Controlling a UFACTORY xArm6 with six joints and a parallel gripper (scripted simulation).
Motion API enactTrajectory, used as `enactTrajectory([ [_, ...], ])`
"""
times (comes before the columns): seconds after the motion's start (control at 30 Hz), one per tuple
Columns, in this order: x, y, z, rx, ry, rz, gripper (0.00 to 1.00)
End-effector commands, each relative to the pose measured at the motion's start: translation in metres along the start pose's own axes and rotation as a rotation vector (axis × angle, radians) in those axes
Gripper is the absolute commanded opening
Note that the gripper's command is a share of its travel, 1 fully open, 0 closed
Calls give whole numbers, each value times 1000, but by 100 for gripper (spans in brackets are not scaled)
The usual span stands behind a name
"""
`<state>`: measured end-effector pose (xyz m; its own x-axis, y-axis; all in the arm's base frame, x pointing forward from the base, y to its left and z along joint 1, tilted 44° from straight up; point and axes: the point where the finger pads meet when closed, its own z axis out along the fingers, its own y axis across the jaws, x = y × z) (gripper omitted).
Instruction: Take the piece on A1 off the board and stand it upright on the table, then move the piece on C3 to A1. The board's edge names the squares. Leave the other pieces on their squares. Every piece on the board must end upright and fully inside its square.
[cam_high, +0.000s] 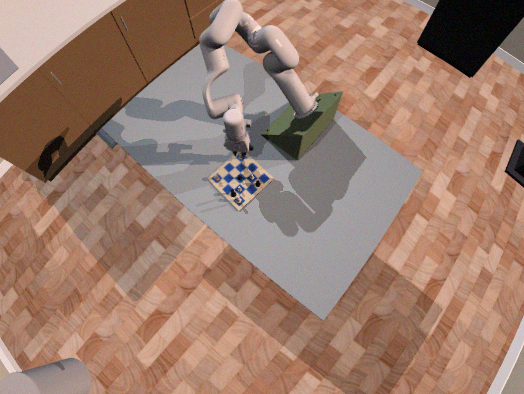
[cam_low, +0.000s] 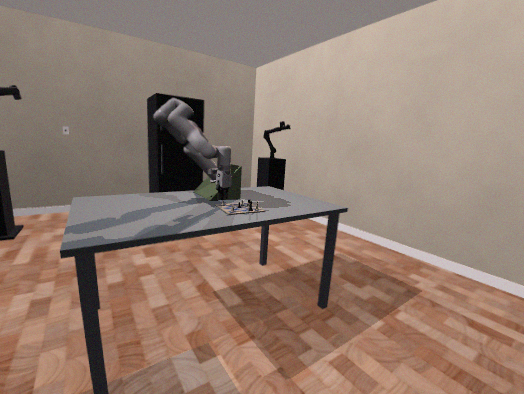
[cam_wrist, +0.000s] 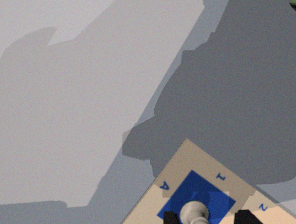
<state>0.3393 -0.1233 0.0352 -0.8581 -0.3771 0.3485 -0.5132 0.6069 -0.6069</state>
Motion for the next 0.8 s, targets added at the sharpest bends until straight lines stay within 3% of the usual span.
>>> enactTrajectory([
  [0.0, -1, -1, 0, 1, -2, 1, 35],
  [0.77, -1, -1, 31, 1, -2, 1, 35],
])
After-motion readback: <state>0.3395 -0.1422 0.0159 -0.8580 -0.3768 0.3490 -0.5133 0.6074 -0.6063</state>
